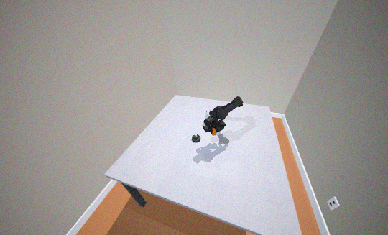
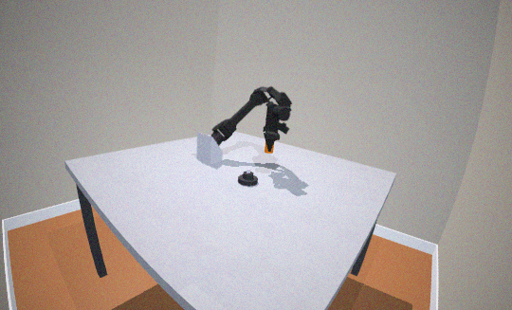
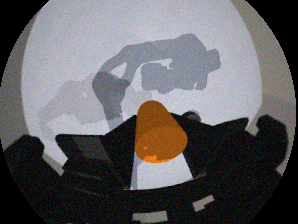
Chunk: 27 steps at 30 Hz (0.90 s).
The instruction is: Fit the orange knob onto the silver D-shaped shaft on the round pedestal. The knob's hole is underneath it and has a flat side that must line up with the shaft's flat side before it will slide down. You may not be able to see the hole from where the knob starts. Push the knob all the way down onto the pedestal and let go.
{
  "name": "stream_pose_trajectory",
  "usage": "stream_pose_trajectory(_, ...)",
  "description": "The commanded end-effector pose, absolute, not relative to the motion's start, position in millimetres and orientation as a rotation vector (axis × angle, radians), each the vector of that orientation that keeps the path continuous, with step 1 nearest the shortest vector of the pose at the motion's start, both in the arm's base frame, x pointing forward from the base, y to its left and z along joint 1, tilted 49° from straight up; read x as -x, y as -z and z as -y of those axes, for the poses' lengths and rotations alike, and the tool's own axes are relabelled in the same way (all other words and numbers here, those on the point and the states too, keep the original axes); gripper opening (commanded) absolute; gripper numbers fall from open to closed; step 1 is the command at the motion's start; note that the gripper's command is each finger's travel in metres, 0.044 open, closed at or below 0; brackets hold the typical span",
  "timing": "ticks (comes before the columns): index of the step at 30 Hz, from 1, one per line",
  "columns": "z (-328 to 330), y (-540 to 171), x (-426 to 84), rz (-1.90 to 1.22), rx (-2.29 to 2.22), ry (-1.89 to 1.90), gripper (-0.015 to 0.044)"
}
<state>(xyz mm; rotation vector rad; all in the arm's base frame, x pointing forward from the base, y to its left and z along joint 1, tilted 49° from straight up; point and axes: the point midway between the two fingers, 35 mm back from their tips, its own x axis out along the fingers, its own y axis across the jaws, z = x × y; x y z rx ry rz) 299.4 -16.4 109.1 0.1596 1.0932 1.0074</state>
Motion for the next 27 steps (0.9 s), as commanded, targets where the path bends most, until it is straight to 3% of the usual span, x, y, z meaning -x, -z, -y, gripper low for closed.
stream_pose_trajectory(1, 27, -118, -299, -1.089, -0.152, -1.008, 0.0)
stream_pose_trajectory(11, 46, -133, -296, -1.084, -0.157, -1.014, 0.0)
stream_pose_trajectory(27, 67, -94, -306, -1.086, -0.152, -1.009, 0.0)
